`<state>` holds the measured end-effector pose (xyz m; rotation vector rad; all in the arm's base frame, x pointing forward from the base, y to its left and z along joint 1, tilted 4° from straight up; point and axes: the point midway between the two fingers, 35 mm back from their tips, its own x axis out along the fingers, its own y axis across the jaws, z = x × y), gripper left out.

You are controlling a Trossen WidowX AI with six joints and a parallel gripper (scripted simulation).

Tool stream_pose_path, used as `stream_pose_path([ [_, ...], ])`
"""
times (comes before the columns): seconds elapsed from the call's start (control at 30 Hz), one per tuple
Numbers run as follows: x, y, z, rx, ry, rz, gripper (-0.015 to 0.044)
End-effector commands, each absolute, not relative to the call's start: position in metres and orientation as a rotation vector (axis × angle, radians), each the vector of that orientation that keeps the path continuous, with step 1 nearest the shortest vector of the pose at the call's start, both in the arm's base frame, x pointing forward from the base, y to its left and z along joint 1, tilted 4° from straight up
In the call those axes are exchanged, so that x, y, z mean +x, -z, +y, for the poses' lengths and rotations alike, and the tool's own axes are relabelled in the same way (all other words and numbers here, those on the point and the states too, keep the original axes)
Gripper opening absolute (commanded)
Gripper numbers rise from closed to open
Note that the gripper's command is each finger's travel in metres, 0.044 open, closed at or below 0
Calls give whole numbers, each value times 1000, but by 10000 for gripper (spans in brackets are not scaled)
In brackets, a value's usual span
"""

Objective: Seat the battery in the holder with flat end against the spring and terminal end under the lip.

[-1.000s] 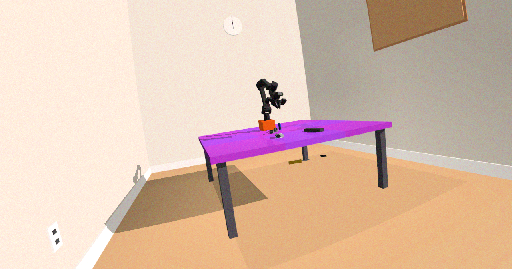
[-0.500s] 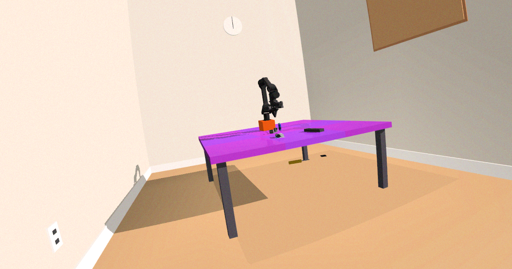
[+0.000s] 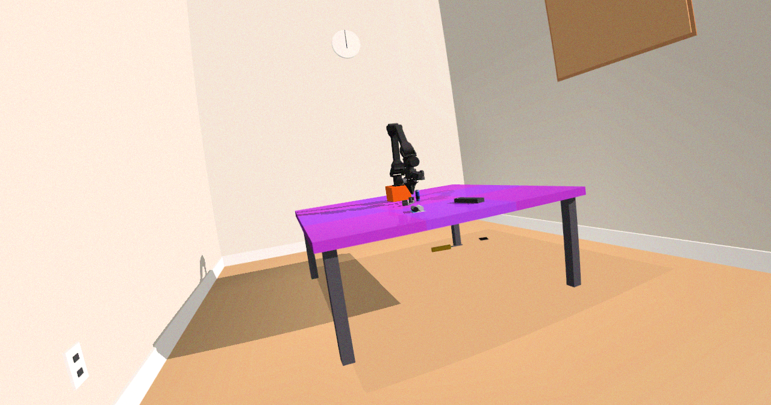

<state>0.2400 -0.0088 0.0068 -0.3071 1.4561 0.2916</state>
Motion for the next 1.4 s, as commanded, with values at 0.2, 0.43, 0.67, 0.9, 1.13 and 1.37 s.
stream_pose_path([
  [0.2,235,-3,6,-301,-294,1459,0],
  [0.43,231,-3,17,-301,-295,1459,0],
  [0.67,227,-3,28,-300,-296,1459,0],
  [0.9,222,-3,38,-299,-297,1459,0],
  [1.13,217,-2,49,-298,-297,1459,0],
  [1.37,217,-47,51,-298,-300,1459,0],
])
